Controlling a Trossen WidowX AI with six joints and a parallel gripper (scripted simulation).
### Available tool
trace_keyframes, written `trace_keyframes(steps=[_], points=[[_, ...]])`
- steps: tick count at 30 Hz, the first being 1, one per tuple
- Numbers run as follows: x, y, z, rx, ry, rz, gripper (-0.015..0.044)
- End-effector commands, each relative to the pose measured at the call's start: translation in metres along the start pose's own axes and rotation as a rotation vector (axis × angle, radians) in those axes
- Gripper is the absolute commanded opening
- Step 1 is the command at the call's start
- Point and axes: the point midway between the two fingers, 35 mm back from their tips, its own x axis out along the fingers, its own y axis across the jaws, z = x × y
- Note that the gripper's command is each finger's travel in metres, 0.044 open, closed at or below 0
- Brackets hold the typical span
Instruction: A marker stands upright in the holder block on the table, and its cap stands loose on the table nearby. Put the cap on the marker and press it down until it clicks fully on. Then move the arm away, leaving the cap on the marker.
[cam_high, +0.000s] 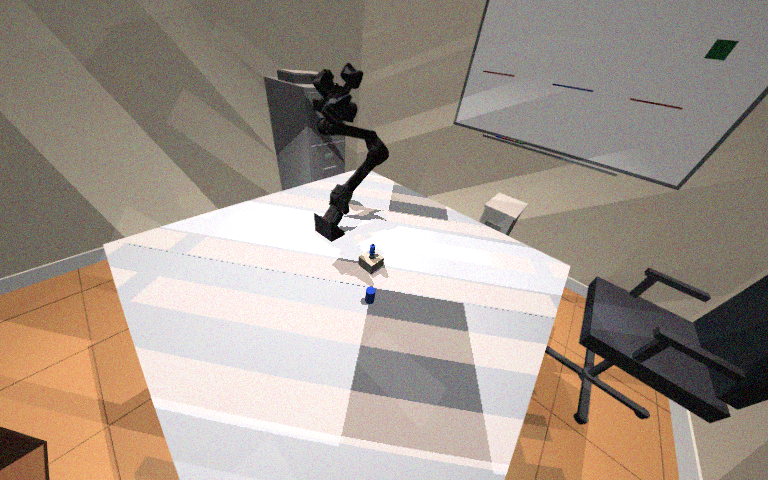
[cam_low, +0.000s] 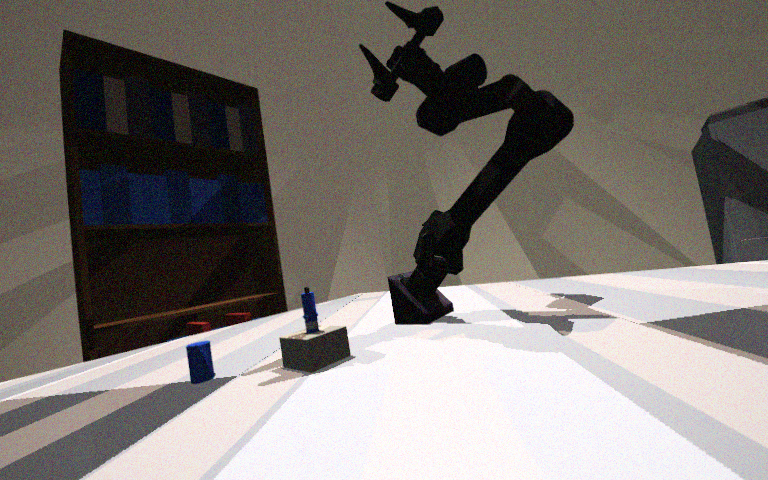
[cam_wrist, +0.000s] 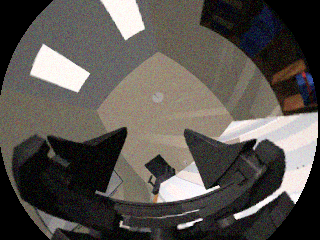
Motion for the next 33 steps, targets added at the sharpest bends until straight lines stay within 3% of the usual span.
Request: trace_keyframes(steps=[1, 6, 19, 33], points=[[0.001, 0.0, 0.0, -0.003, 0.002, 0.002, 0.0374], [0.036, -0.012, 0.024, -0.038, 0.022, 0.021, 0.0251], [0.137, -0.1, 0.075, -0.045, 0.044, -0.146, 0.0251], [0.215, -0.224, 0.042, -0.143, 0.176, -0.447, 0.0251]])
